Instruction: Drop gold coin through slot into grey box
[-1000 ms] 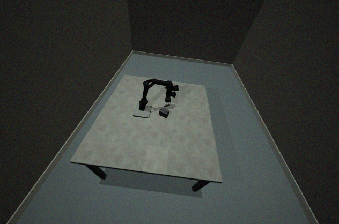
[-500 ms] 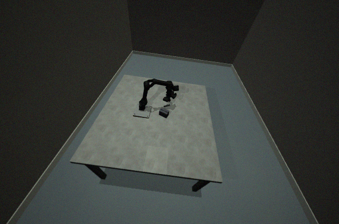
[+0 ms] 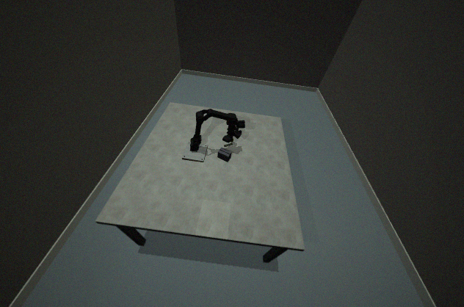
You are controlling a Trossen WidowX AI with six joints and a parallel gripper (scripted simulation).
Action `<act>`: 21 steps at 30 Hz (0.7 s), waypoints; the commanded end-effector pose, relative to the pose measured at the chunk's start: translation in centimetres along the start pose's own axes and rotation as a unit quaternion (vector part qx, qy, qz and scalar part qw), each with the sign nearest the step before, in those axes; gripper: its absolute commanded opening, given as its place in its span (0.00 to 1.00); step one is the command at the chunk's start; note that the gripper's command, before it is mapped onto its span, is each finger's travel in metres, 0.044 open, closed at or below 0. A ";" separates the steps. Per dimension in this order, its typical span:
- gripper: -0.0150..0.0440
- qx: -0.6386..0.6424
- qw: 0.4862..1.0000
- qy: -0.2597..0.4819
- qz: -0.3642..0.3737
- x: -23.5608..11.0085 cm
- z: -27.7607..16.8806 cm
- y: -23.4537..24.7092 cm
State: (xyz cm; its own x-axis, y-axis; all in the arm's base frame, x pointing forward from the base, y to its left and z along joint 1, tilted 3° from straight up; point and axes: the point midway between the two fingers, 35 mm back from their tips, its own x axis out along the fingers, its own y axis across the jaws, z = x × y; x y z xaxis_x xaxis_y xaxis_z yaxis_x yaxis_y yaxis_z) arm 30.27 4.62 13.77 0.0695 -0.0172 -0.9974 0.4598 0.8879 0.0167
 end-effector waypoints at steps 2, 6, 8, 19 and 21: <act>0.25 -0.001 1.000 0.000 0.003 -0.1 0.2 -1.1; 0.25 -0.001 1.000 0.000 0.003 -0.1 0.5 -2.1; 0.25 -0.001 1.000 0.000 0.003 -0.1 0.6 -2.6; 0.25 -0.003 1.000 -0.001 0.001 -0.1 1.1 -5.3; 0.25 -0.003 1.000 -0.002 0.001 -0.1 1.2 -5.8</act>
State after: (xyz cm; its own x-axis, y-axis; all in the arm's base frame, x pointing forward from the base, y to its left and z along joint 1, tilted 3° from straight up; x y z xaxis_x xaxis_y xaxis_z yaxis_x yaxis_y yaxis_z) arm 28.88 -0.64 13.78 0.0662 -0.0233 -0.9975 0.4579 0.8889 0.0096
